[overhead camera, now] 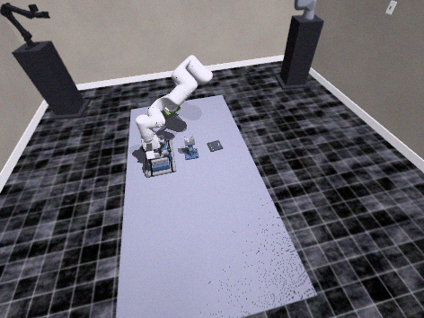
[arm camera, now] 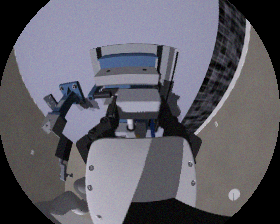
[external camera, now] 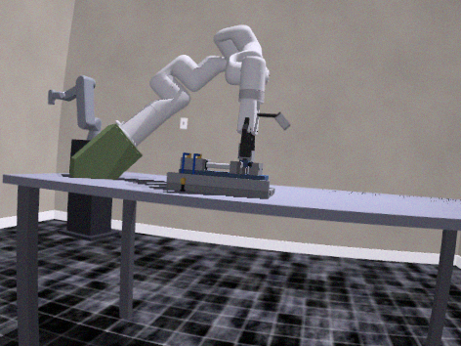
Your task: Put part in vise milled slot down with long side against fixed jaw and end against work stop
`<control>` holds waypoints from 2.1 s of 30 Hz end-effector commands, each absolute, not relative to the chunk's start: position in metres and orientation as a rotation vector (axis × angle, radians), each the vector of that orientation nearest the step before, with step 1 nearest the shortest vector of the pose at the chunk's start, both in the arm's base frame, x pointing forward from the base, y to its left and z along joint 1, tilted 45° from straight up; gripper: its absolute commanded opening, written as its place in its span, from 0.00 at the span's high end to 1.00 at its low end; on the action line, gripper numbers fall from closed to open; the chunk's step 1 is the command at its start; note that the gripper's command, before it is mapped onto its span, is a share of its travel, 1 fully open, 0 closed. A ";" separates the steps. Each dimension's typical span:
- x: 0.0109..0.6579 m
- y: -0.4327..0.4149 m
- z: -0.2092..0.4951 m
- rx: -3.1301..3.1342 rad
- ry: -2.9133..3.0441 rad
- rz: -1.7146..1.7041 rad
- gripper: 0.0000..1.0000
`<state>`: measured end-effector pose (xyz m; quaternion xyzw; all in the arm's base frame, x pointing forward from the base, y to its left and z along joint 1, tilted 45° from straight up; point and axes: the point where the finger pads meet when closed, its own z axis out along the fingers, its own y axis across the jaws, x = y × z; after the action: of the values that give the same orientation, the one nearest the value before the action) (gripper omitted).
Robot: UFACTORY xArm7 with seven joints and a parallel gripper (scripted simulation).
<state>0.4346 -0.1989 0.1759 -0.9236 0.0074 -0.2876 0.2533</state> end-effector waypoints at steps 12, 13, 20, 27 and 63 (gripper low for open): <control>0.436 -0.200 0.174 -2.513 0.023 -0.786 1.00; 0.436 -0.199 0.174 -2.513 0.023 -0.786 1.00; 0.438 -0.198 0.172 -2.513 0.023 -0.786 1.00; 0.439 -0.197 0.171 -2.513 0.023 -0.786 1.00; 0.444 -0.193 0.164 -2.513 0.023 -0.786 1.00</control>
<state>0.4440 -0.1908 0.1635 -0.9236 0.0073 -0.2876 0.2534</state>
